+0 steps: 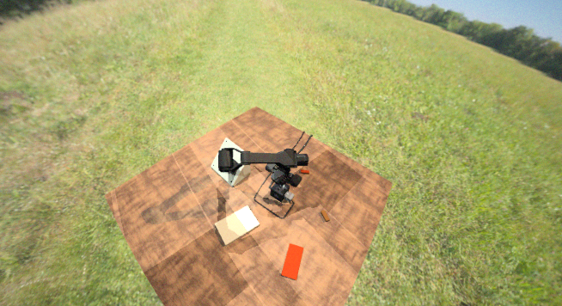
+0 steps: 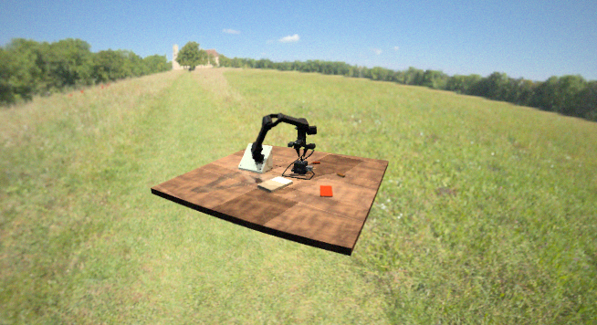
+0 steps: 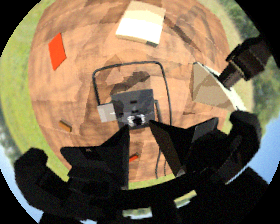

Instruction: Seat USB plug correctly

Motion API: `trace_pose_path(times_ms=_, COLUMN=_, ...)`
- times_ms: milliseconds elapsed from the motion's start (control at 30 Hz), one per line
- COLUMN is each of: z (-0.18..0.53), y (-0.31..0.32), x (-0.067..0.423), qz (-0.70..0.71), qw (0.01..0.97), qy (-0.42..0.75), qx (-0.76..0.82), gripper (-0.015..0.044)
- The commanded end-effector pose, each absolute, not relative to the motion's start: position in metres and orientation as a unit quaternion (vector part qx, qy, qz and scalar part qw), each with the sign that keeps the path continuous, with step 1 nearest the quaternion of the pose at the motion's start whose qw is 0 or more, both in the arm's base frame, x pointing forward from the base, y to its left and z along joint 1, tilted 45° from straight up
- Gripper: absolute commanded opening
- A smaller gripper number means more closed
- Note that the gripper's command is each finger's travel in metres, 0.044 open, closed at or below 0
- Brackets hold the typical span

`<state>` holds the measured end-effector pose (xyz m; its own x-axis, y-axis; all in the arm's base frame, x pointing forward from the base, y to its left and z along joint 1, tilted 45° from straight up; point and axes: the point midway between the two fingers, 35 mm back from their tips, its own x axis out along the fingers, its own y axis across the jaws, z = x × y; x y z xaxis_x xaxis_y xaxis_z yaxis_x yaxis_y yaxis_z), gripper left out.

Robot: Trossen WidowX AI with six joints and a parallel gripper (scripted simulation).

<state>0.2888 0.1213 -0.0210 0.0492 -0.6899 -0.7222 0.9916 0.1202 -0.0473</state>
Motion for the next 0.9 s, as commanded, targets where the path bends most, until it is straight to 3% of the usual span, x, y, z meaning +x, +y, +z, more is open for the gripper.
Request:
trace_pose_path(times_ms=0, z=-0.0209, y=0.1214, x=0.2890, qz=-0.616, qw=0.682, qy=0.308, qx=0.245, gripper=0.0046)
trace_pose_path(times_ms=67, z=-0.0209, y=0.1214, x=0.2890, qz=-0.616, qw=0.682, qy=0.308, qx=0.245, gripper=0.0000)
trace_pose_path(times_ms=867, z=-0.0184, y=0.1239, x=0.2887, qz=-0.616, qw=0.682, qy=0.308, qx=0.245, gripper=0.0000)
